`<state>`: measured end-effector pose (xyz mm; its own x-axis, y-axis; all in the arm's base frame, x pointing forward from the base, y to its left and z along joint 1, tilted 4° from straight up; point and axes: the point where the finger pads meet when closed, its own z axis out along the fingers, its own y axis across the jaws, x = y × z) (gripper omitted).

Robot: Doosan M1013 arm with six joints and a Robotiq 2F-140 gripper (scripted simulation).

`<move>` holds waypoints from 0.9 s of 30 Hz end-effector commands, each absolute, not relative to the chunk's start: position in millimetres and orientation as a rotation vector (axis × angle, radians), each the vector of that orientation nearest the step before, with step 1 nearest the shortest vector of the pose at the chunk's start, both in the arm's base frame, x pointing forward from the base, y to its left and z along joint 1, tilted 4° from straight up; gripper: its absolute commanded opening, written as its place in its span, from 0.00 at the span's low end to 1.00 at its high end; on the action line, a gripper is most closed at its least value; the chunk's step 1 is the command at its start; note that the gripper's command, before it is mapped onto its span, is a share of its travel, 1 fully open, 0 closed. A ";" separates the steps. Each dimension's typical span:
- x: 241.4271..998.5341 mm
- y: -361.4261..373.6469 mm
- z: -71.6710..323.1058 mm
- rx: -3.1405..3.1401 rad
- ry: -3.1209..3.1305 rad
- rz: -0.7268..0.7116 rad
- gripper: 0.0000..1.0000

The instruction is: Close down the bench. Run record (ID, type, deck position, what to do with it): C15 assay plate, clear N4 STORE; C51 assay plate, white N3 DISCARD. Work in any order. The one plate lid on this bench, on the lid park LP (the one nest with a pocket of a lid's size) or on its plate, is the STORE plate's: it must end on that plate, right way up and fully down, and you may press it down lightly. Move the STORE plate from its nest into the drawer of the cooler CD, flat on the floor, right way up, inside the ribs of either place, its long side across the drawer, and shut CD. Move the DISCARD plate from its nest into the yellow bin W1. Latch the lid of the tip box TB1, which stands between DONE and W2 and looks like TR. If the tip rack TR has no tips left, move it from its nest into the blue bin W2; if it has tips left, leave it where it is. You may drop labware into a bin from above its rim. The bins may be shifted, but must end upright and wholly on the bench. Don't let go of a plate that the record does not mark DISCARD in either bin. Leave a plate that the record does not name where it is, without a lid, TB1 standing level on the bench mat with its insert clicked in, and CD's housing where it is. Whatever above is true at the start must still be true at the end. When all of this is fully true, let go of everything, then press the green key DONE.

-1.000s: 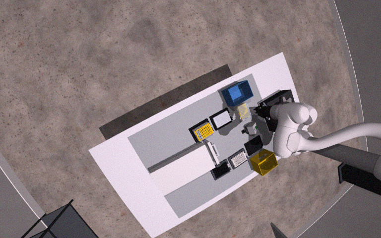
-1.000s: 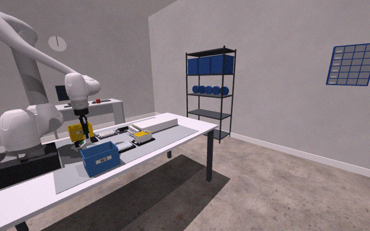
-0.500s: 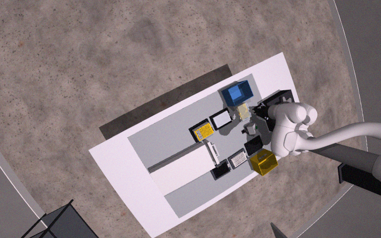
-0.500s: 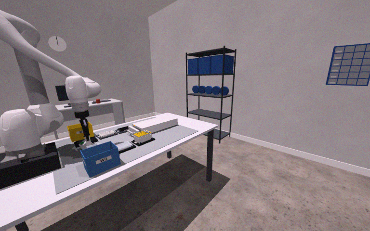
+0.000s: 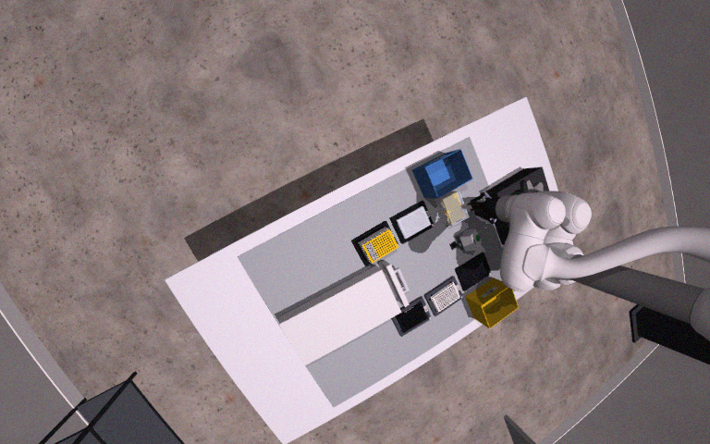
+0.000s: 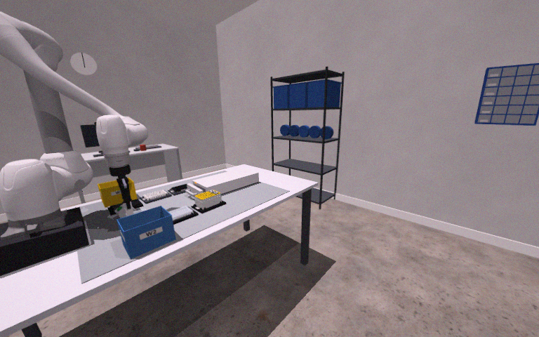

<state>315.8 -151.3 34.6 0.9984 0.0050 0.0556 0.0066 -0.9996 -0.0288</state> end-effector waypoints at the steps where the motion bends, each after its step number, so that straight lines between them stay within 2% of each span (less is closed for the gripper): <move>1: 316.2 -151.1 29.5 -3.111 -0.009 -0.087 0.00; 27: 316.7 -150.8 20.2 -3.111 -0.009 -0.087 0.00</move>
